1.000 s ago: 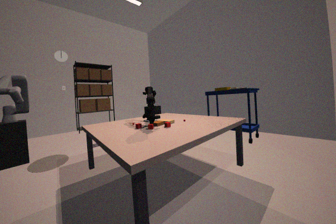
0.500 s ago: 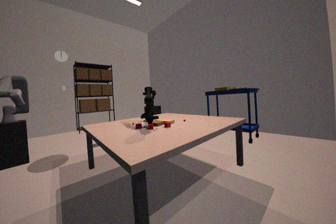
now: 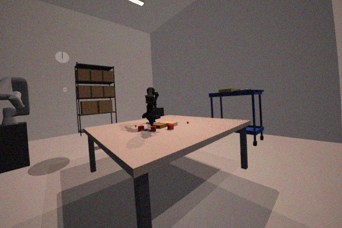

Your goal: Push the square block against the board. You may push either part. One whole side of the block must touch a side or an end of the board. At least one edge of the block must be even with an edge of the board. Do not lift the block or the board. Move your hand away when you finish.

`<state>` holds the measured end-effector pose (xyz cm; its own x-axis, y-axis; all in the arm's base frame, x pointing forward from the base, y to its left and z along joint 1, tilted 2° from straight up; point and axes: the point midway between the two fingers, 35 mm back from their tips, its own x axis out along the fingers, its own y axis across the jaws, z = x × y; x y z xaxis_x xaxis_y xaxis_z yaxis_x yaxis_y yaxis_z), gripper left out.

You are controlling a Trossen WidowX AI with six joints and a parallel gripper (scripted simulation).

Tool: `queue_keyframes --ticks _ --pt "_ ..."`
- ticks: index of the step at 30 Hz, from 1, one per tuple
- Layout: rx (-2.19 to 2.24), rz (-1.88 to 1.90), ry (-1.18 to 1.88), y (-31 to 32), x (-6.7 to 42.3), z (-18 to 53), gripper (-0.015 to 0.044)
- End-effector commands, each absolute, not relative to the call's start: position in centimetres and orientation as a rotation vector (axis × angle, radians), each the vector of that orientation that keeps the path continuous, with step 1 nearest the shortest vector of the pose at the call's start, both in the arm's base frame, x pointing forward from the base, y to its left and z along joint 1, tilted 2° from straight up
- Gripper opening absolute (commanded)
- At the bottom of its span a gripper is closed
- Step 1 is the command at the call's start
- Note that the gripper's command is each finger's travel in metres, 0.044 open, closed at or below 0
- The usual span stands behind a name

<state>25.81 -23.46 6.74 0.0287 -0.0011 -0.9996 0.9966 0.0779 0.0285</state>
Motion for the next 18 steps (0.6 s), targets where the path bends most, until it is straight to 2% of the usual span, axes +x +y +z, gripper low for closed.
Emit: queue_keyframes --ticks 1,13,18 --pt "1.159 -1.124 1.194 -23.6 25.9 9.6 0.0000" --pt "1.160 -1.123 1.195 -20.8 25.8 9.2 0.0000" --pt "1.162 -1.124 1.195 -20.8 26.1 4.0 0.0000"
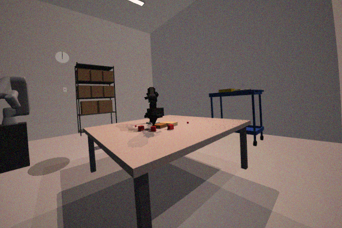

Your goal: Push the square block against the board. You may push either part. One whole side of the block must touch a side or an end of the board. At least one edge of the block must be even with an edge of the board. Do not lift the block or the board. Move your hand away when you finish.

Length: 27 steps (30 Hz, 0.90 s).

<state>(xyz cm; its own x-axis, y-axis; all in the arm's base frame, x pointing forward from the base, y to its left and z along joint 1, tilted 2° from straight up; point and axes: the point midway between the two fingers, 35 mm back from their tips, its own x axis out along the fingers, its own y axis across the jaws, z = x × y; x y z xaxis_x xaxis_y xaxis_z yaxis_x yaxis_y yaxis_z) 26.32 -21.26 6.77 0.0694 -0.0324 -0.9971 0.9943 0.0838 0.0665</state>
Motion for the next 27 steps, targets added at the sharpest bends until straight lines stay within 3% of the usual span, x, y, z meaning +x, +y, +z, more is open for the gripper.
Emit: queue_keyframes --ticks 1,27 --pt "1.162 -1.124 1.195 -20.8 26.1 4.0 0.0000" --pt "1.164 -1.123 1.196 -17.8 26.2 4.0 0.0000"
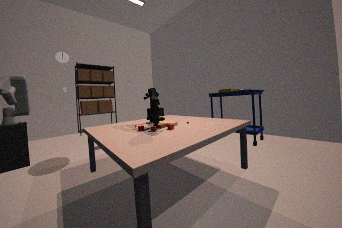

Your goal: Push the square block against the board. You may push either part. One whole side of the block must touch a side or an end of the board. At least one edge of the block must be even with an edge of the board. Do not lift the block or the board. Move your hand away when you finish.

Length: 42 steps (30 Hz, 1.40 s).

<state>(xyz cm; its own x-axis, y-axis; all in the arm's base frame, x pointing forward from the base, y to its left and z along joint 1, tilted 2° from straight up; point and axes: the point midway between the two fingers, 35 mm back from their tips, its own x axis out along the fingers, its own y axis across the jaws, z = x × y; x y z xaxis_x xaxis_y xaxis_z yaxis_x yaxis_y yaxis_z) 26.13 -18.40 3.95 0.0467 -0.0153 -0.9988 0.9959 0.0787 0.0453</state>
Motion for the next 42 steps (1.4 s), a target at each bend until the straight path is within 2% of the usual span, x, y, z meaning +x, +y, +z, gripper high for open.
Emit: queue_keyframes --ticks 1,39,42 --pt "1.164 -1.123 1.196 -17.6 26.2 4.0 0.0000" --pt "1.161 -1.125 1.194 -22.4 26.5 4.1 0.0000" --pt "1.161 -1.127 1.194 -21.9 26.4 6.8 0.0000"
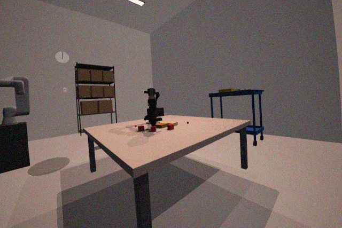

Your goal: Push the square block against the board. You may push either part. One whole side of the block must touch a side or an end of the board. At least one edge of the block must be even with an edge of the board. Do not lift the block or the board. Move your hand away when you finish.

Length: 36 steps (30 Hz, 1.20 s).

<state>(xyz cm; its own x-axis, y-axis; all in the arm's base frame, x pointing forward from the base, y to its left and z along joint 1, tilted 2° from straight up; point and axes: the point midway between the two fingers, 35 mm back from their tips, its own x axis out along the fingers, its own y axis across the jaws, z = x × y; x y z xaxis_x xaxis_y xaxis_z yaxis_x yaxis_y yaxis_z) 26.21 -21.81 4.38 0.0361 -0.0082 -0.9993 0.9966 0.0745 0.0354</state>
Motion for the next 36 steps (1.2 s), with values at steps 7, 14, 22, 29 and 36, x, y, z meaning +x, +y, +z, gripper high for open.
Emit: queue_keyframes --ticks 7,14,22,29,36 --pt "1.161 -1.124 1.194 -21.8 26.1 9.6 0.0000" --pt "1.045 -1.017 1.246 -20.7 27.3 9.4 0.0000" --pt "0.836 -0.816 1.344 -18.5 28.9 9.5 0.0000" --pt "0.650 -0.637 1.411 -16.4 30.2 9.6 0.0000" --pt "0.463 -0.457 1.461 -14.2 31.4 9.7 0.0000"
